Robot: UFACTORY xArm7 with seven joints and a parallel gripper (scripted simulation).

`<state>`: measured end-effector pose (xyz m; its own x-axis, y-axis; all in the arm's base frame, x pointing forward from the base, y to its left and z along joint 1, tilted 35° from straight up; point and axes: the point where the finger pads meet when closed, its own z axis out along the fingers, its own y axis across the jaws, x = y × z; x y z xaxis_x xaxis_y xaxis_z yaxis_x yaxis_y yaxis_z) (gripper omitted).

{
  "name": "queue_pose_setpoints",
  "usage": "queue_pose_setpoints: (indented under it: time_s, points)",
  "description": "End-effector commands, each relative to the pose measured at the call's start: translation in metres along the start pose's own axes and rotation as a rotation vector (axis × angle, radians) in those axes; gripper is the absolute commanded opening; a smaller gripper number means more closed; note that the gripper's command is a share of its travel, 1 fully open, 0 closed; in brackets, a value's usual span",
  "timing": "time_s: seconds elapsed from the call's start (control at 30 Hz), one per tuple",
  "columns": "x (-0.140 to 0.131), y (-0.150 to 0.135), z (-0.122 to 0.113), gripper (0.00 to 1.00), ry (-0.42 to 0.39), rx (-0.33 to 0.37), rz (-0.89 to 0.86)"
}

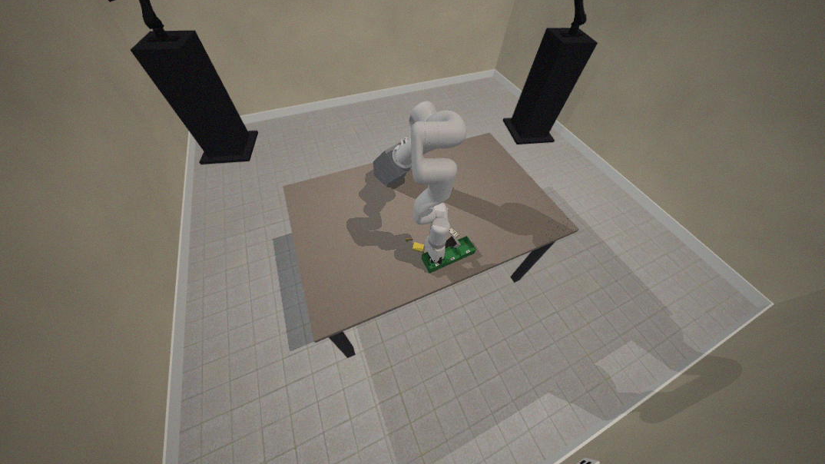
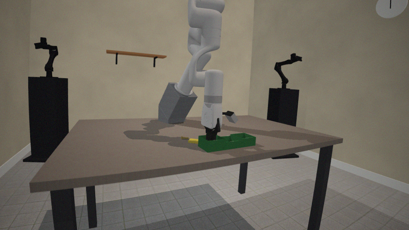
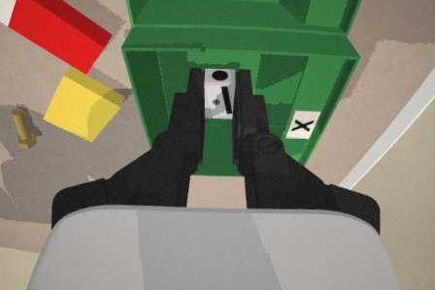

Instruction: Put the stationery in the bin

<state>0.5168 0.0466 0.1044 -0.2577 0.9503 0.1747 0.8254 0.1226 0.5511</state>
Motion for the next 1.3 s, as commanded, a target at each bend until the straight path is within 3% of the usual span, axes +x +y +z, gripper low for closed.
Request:
queue_pose_setpoints:
  time_s: [0.0,0.23,0.27,0.83,1.27]
  points:
    - [-0.001,0.001,0.001,0.0,-0.004,-0.002,0.0]
    - [0.0,0.0,0.001,0.0,-0.004,-0.002,0.0]
    - [0.0,0.0,0.001,0.29,-0.004,-0.002,0.0]
    - [-0.001,0.0,0.001,0.29,-0.004,-0.002,0.0]
    - [0.0,0.0,-0.014,0.29,-0.004,-0.002,0.0]
